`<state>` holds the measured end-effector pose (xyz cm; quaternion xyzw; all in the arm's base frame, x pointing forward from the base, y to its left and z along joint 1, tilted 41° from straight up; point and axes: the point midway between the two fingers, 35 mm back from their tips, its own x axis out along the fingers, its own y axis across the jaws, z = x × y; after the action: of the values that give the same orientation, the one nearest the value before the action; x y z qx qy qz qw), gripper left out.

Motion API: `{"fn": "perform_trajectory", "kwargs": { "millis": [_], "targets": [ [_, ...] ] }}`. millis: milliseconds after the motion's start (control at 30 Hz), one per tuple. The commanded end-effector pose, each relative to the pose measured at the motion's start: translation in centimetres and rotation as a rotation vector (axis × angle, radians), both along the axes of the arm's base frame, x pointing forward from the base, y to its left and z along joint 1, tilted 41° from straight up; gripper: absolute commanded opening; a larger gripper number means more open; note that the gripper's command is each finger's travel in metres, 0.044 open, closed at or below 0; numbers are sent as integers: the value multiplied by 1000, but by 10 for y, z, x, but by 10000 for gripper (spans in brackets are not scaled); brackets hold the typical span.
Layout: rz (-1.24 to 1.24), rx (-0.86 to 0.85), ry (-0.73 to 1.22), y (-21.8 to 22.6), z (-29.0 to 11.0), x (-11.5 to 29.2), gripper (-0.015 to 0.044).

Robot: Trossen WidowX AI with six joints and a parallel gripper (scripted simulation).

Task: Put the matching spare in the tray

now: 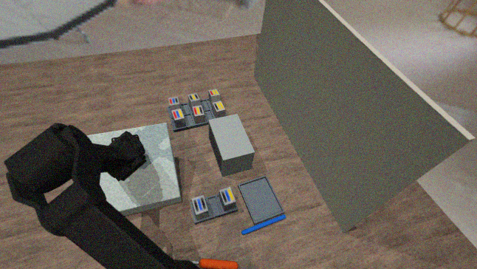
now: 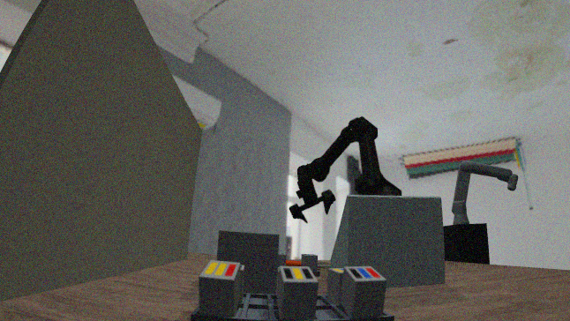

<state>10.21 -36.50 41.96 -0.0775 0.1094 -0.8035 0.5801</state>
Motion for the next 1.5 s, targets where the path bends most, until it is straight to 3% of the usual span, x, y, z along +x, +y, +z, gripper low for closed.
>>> {"fn": "perform_trajectory", "kwargs": {
  "millis": [0,433,833,1100,1467],
  "targets": [
    [166,115,22,2,-33,69,440],
    [561,457,224,86,-144,237,440],
    [810,696,516,218,-240,314,440],
    [920,818,742,328,-300,322,440],
    [886,903,1140,448,-357,275,440]
  ]
}}
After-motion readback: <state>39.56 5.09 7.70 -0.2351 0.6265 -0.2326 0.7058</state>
